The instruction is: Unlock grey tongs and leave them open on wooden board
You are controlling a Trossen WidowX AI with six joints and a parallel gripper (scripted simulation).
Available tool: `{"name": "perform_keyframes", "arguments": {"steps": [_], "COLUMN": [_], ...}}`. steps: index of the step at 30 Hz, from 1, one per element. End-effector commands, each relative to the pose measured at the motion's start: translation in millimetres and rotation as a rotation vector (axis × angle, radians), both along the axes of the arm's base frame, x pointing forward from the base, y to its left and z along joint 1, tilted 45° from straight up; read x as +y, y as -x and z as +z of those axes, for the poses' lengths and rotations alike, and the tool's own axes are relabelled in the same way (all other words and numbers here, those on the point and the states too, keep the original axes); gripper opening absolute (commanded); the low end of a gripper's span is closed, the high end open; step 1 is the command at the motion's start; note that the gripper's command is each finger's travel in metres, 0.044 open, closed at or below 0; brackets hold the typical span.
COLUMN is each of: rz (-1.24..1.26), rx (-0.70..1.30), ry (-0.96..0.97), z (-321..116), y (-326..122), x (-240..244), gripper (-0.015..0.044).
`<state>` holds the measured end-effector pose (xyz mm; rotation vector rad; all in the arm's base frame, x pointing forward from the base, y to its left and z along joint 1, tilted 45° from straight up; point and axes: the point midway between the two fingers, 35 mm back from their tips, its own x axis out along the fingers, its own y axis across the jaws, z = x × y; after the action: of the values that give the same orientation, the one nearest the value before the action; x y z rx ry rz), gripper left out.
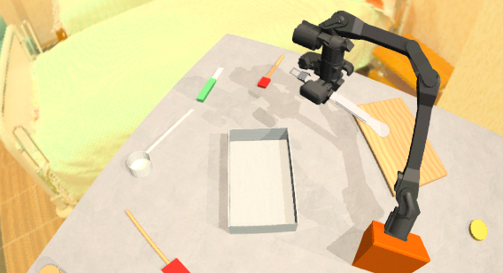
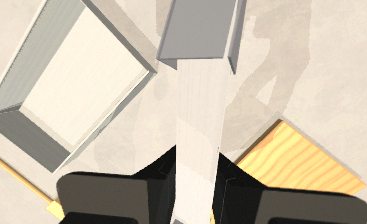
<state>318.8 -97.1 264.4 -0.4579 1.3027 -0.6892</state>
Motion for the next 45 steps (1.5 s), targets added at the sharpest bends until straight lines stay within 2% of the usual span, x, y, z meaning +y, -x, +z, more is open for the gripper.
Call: {"name": "perform_keyframes", "arguments": {"steps": [1, 9, 28, 45], "rz": [-0.016, -0.052, -0.199, -0.301], "rx": [-0.018, -0.032, -0.138, -0.25], "ry": [0.004, -0.025, -0.127, -0.143], "z": [7, 12, 32, 49], "y": [10, 24, 96, 165], "x": [-4, -21, -78, -105], "gripper": [-0.015, -0.015, -0.015, -0.015]}}
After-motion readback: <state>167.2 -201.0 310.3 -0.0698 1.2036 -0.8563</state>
